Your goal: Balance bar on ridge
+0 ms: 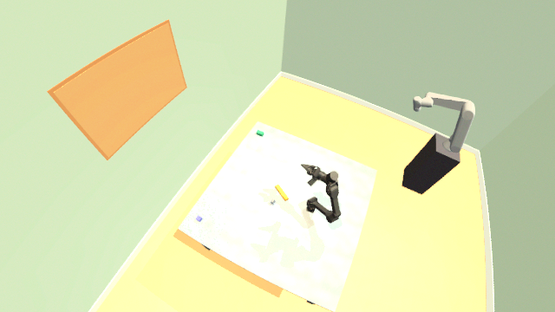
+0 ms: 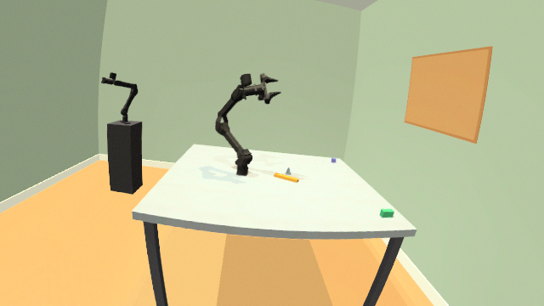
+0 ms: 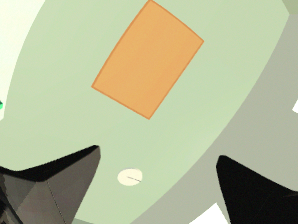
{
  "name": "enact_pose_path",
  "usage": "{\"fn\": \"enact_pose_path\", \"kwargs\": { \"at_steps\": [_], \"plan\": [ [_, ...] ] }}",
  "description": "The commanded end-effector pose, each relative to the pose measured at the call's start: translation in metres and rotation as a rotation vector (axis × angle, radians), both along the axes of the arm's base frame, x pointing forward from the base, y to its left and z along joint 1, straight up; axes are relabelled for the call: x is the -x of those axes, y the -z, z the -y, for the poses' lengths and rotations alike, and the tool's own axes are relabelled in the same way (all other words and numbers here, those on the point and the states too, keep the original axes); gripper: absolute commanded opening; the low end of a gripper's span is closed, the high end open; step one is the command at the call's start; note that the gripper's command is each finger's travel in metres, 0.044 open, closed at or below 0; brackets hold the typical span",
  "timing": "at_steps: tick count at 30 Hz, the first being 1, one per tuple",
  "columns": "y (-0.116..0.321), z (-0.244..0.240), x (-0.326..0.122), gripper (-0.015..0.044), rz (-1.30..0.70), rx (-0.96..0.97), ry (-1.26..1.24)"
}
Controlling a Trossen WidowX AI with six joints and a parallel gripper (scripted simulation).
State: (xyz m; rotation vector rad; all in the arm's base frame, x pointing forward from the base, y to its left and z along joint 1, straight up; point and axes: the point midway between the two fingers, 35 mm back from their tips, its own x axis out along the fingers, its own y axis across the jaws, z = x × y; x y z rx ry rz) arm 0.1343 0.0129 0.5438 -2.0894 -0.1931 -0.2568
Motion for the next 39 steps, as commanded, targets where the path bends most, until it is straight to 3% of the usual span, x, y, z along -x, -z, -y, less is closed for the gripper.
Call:
{"fn": "enact_pose_path", "kwargs": {
  "at_steps": [1, 4, 22, 39],
  "plan": [
    [0.001, 0.001, -0.001, 0.0374, -0.003, -0.007, -0.001],
    [0.009, 0.009, -0.013, 0.0315, -0.045, -0.108, -0.019],
    [0.093, 0.051, -0.095, 0.0315, -0.383, -0.862, -0.043],
    [0.192, 0.059, -0.146, 0.0315, -0.668, -1.495, 0.161]
  ]
}}
